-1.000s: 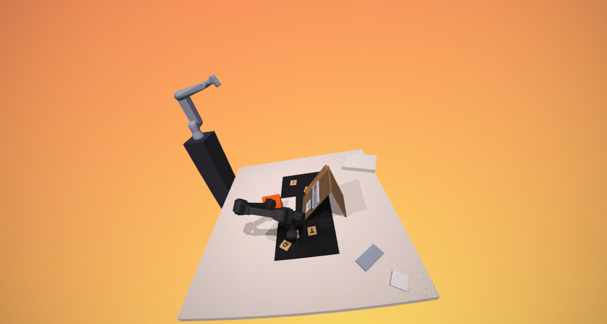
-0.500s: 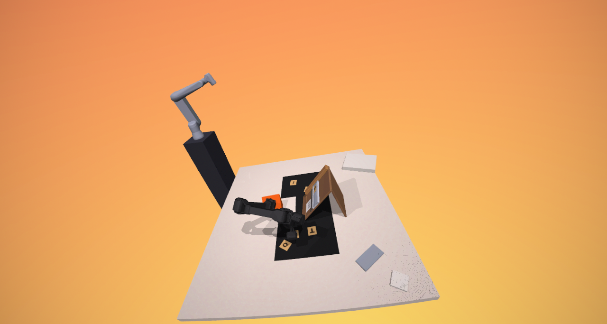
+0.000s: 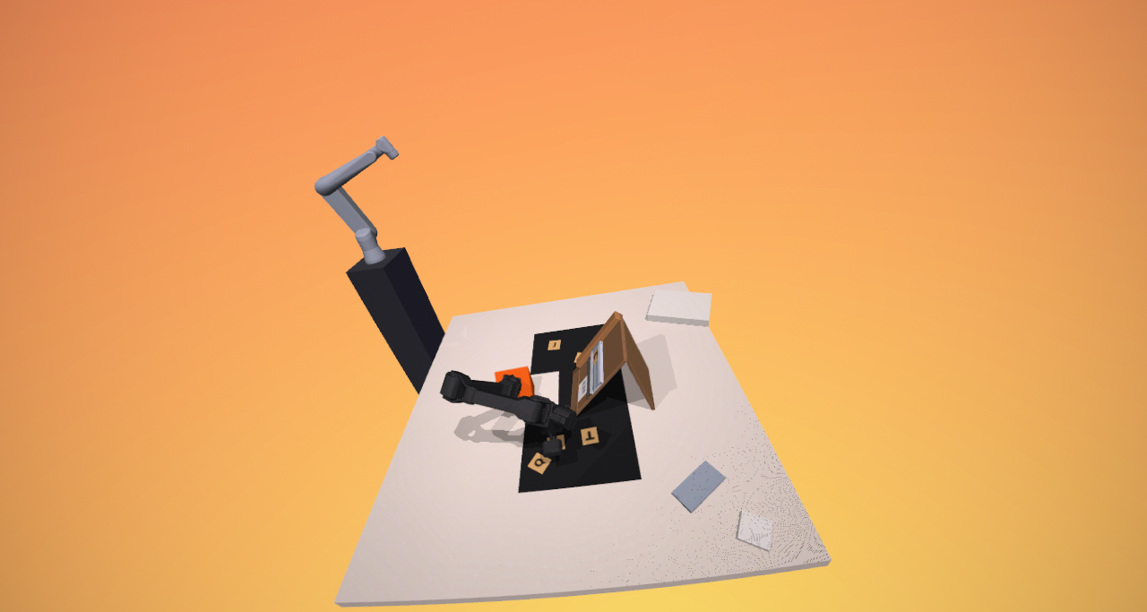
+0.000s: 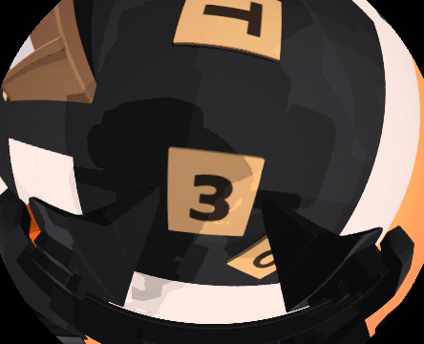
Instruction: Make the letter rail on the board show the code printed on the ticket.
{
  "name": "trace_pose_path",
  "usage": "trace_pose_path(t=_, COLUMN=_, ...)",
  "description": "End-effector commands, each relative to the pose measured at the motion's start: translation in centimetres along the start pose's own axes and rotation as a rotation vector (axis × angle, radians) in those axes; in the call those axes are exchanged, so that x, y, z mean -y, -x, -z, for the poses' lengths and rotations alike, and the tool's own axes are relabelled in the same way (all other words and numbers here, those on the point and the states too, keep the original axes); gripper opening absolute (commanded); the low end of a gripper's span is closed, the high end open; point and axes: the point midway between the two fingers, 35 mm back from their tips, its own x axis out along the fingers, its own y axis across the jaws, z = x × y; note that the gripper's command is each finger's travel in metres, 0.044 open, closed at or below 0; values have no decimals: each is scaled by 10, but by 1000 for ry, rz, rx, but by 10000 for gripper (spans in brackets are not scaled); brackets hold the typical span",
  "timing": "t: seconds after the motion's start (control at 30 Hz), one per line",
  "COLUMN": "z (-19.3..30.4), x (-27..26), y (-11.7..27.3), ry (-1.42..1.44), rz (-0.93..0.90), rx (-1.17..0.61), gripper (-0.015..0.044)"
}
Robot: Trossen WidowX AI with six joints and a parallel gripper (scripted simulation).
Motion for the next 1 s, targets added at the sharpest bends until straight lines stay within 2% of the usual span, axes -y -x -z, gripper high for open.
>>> trace_pose_path(t=0.0, z=0, x=-1, y=-2, ry=7, rz=-4, rx=2, gripper=340)
trace_pose_path(t=0.17, z=0, x=-1, y=-2, ry=7, rz=-4, rx=2, gripper=340)
trace_pose_path(t=0.7, z=0, x=0, y=-2, ry=7, rz=-4, rx=2, gripper=233)
trace_pose_path(t=0.97, z=1, x=-1, y=4, ry=7, rz=-5, rx=2, gripper=23)
